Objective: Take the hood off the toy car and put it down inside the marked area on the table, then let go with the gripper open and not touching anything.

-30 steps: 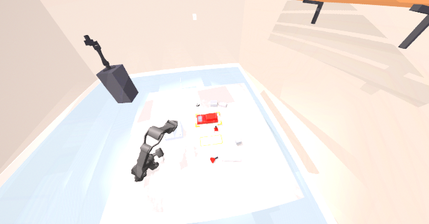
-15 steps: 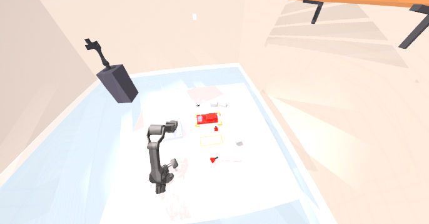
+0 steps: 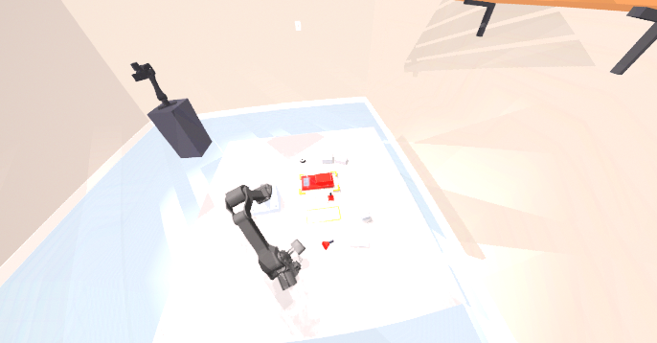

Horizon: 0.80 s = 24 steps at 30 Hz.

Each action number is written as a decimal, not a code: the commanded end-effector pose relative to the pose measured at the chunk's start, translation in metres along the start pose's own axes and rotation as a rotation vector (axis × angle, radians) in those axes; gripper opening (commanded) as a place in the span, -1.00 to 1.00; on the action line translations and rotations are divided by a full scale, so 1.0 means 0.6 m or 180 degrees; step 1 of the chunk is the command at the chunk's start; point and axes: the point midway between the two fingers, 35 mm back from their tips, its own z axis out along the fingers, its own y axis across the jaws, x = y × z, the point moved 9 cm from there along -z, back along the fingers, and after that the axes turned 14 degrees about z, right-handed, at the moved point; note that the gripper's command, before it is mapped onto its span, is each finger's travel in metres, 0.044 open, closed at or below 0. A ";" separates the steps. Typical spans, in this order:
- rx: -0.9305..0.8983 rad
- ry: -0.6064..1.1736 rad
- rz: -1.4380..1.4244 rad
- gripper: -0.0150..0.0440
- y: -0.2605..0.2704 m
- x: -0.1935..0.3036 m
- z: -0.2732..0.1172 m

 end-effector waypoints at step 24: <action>0.0010 0.0396 -0.1766 1.00 0.502 0.212 0.055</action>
